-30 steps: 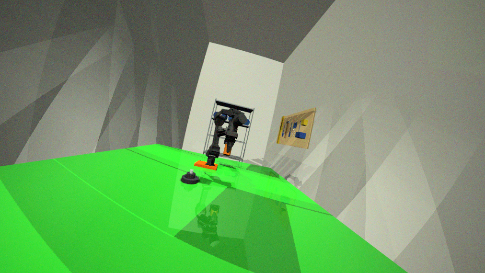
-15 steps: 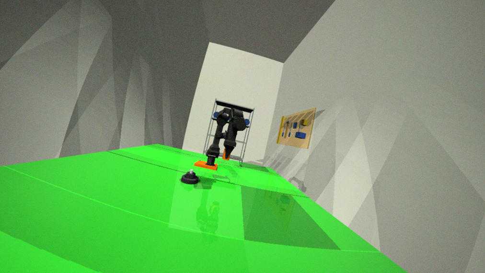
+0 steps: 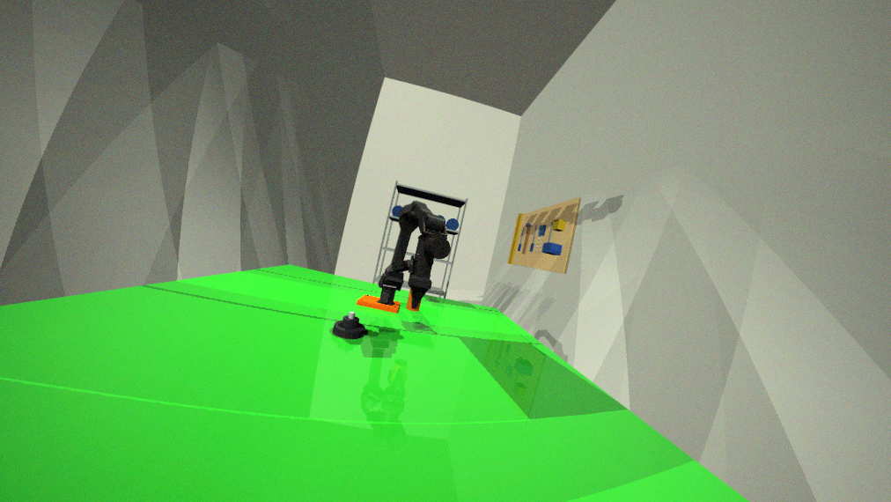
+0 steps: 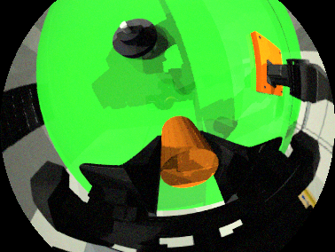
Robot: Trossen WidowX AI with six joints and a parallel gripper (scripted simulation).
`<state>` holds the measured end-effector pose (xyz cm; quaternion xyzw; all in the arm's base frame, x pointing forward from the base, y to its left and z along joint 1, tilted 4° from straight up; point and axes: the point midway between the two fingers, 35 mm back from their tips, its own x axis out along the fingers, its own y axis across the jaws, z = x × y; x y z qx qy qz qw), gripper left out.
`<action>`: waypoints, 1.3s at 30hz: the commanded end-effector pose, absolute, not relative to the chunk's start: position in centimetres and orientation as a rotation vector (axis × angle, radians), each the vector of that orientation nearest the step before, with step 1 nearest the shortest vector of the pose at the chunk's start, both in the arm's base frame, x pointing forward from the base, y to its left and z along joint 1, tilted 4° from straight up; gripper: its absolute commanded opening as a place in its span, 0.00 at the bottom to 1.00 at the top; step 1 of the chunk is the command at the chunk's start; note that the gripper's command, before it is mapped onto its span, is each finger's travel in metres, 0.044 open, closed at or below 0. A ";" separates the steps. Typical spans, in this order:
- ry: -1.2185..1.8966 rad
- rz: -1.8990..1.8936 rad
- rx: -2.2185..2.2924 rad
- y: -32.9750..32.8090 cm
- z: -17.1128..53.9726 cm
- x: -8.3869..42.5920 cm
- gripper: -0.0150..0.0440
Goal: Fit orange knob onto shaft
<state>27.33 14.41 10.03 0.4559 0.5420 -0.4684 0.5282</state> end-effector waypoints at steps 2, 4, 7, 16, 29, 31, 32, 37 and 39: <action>1.305 -1.127 1.081 14.5 7.3 27.3 0.25; 1.306 -1.129 1.081 14.5 6.3 27.4 0.25; 1.308 -1.131 1.080 14.6 4.7 27.4 0.25; 1.311 -1.137 1.079 14.7 1.2 27.7 0.25; 1.306 -1.137 1.082 14.6 1.4 27.8 0.43; 1.306 -1.137 1.082 14.6 1.4 27.8 0.52; 1.306 -1.137 1.082 14.6 1.4 27.8 0.57; 1.306 -1.137 1.082 14.6 1.4 27.8 0.66; 1.306 -1.137 1.082 14.6 1.4 27.8 0.66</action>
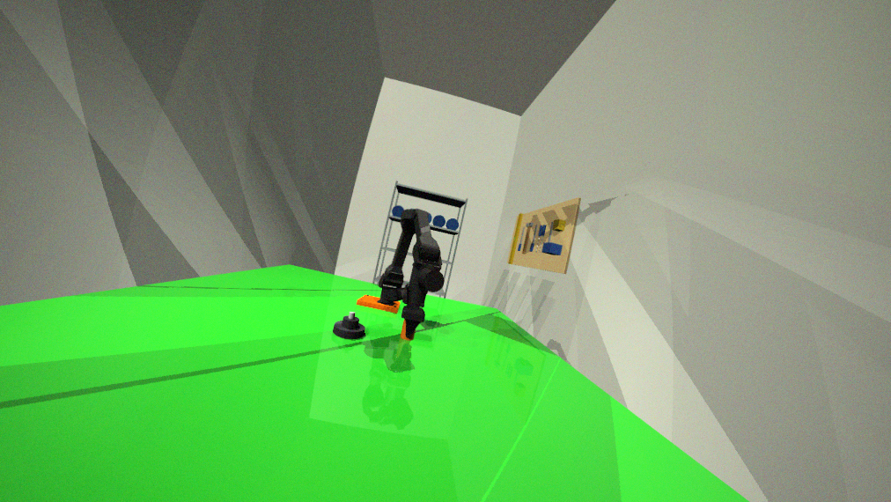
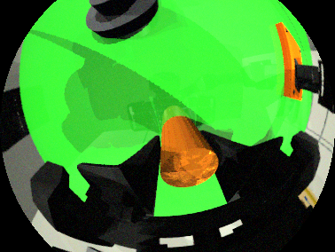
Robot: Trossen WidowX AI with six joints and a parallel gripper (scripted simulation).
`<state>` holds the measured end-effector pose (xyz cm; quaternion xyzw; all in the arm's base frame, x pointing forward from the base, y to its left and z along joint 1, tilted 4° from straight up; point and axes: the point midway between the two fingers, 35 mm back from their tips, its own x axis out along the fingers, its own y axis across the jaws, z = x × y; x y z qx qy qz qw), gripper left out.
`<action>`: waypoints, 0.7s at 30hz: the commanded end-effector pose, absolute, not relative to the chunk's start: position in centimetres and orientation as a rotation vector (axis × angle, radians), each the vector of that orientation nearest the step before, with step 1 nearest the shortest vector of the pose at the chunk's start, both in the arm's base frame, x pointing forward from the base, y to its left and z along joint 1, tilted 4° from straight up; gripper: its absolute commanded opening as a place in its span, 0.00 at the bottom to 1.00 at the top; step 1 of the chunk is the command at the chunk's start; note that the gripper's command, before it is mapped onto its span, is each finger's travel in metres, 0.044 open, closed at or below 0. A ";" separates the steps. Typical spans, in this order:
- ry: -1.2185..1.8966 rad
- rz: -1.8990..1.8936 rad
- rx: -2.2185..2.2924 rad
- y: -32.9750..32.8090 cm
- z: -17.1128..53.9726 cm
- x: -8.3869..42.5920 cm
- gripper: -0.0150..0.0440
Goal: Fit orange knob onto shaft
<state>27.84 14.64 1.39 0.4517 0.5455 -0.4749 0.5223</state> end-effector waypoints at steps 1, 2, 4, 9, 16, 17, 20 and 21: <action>1.306 -1.137 1.082 14.6 1.4 27.8 0.66; 1.306 -1.137 1.082 14.6 1.4 27.8 0.66; 1.306 -1.137 1.082 14.6 1.4 27.8 0.66; 1.306 -1.137 1.082 14.6 1.4 27.8 0.66; 1.309 -1.137 1.080 14.8 7.0 28.4 0.88; 1.310 -1.137 1.080 14.7 8.3 28.3 0.93; 1.311 -1.137 1.079 14.7 9.4 28.3 1.00; 1.311 -1.137 1.079 14.7 9.4 28.3 1.00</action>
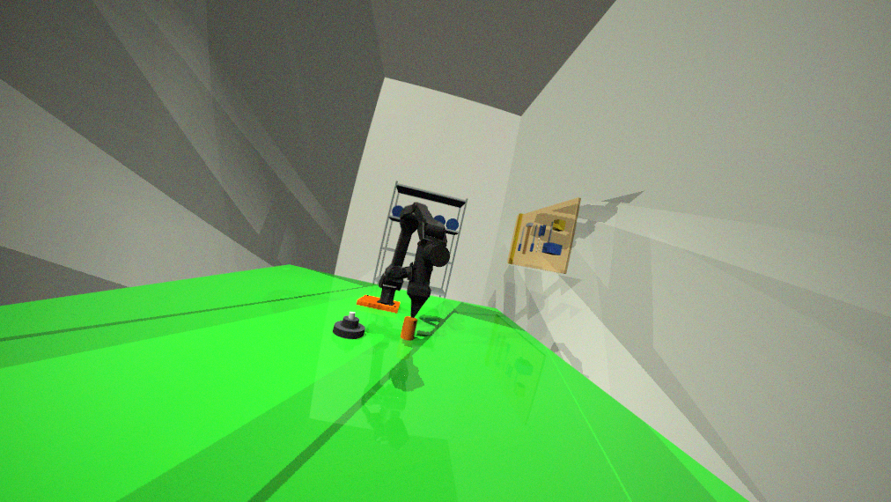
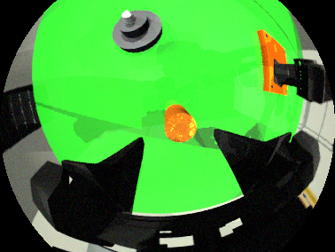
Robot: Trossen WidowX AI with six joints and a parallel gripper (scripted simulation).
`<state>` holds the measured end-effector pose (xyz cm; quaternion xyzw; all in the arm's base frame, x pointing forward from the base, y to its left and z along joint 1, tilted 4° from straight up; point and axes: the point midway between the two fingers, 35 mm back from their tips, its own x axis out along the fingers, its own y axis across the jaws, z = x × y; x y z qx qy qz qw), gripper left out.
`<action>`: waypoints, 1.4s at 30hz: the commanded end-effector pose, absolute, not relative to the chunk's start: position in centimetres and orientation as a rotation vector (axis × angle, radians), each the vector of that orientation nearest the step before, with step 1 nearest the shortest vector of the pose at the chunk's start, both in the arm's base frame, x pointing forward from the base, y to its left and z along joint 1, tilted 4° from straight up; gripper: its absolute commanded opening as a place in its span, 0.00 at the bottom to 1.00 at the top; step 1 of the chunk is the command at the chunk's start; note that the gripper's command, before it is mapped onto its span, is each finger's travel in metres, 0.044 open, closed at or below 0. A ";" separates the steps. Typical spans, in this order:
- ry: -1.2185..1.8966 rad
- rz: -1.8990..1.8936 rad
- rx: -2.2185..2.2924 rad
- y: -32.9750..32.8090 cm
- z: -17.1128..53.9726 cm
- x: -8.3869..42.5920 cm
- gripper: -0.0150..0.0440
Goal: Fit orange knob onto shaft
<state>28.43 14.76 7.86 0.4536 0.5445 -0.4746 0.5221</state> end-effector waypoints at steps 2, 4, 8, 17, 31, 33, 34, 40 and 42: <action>1.311 -1.137 1.079 14.7 9.4 28.3 1.00; 1.311 -1.137 1.079 14.6 9.4 28.3 1.00; 1.311 -1.137 1.079 14.6 8.0 28.2 1.00; 1.311 -1.135 1.078 14.7 7.2 28.2 1.00; 1.312 -1.135 1.078 14.7 4.9 28.2 1.00; 1.312 -1.135 1.078 14.7 4.6 28.2 1.00; 1.312 -1.135 1.078 14.7 4.4 28.2 1.00; 1.311 -1.136 1.079 14.7 3.5 28.1 1.00; 1.311 -1.136 1.079 14.7 3.1 28.1 1.00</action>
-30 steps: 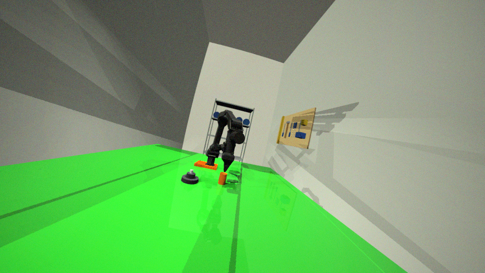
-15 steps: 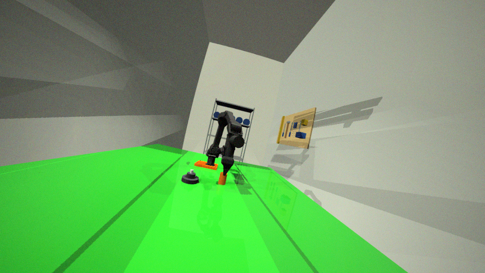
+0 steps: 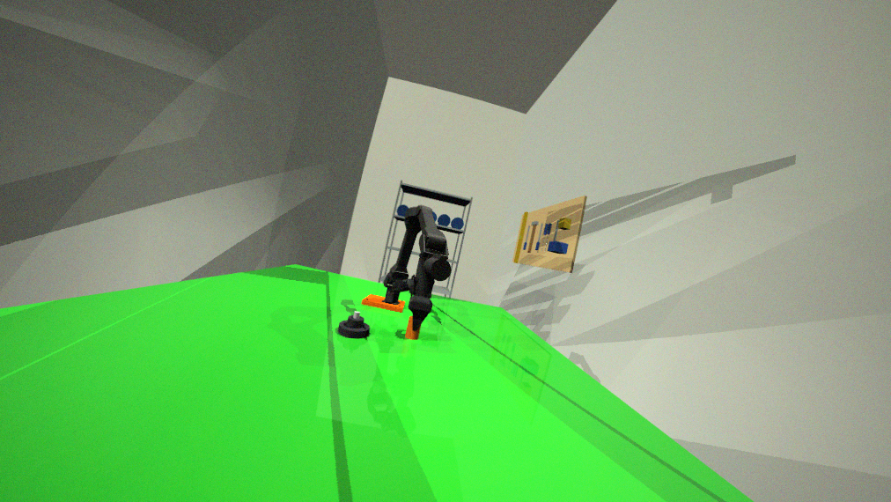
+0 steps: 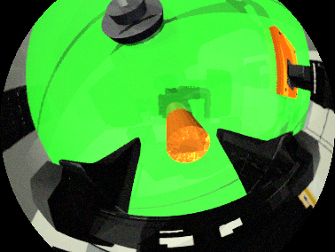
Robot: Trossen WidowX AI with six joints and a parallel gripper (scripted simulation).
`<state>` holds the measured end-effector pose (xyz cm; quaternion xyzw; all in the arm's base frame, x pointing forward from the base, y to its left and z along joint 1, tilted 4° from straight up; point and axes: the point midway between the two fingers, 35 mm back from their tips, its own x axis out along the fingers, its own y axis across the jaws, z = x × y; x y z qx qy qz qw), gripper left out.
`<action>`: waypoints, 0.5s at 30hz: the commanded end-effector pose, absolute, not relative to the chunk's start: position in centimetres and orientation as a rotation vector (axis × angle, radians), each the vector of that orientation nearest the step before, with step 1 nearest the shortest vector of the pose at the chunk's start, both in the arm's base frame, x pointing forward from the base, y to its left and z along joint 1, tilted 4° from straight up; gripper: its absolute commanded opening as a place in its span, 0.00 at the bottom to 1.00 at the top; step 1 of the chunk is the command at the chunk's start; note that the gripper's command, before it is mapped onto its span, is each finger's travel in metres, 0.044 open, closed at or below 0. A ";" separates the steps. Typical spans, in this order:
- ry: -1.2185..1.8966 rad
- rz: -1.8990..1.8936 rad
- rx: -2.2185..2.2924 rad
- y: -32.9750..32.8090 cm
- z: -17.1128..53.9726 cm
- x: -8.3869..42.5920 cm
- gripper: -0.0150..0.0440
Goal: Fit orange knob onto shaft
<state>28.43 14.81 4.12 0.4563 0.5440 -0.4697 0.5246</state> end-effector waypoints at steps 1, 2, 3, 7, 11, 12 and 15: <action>1.311 -1.136 1.079 14.7 3.0 28.0 1.00; 1.311 -1.136 1.079 14.7 2.8 28.0 1.00; 1.311 -1.136 1.079 14.7 2.7 28.0 1.00; 1.311 -1.136 1.079 14.6 2.0 27.9 1.00; 1.311 -1.137 1.079 14.6 1.4 27.8 1.00; 1.311 -1.137 1.079 14.6 1.3 27.8 1.00; 1.311 -1.137 1.079 14.6 1.2 27.8 1.00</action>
